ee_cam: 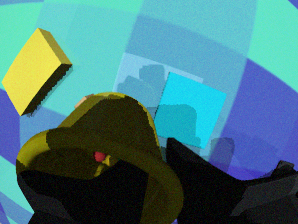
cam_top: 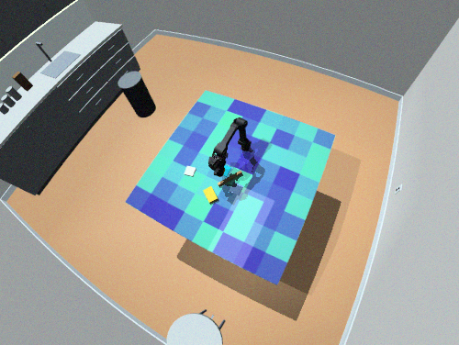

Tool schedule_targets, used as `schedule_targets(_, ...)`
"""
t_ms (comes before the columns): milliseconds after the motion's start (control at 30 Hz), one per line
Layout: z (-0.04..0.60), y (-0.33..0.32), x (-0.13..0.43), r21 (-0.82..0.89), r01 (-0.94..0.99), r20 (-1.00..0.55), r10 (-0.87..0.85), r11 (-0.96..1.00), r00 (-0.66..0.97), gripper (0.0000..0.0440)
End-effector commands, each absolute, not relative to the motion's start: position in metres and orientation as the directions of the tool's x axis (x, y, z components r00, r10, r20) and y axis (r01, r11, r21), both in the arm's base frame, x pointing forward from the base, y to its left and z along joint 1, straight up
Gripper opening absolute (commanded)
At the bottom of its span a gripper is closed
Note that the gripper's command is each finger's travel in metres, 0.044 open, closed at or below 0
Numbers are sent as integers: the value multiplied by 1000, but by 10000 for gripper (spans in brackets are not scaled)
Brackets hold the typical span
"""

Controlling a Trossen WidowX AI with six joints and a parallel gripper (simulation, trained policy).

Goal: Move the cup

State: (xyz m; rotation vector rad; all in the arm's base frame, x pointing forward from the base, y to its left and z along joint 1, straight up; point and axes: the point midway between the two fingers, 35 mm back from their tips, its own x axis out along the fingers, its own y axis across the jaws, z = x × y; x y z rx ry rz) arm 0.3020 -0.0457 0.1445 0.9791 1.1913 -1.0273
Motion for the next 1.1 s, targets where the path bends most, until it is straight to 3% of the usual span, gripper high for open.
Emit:
schedule_targets(0,141,-52,297,60,973,-991,-105,223,86,0)
schedule_targets(833,92,-59,264,75,988,-990,-106,138,90,0)
schedule_targets(1067,78,-57,250,66,991,-991,-105,119,78,18)
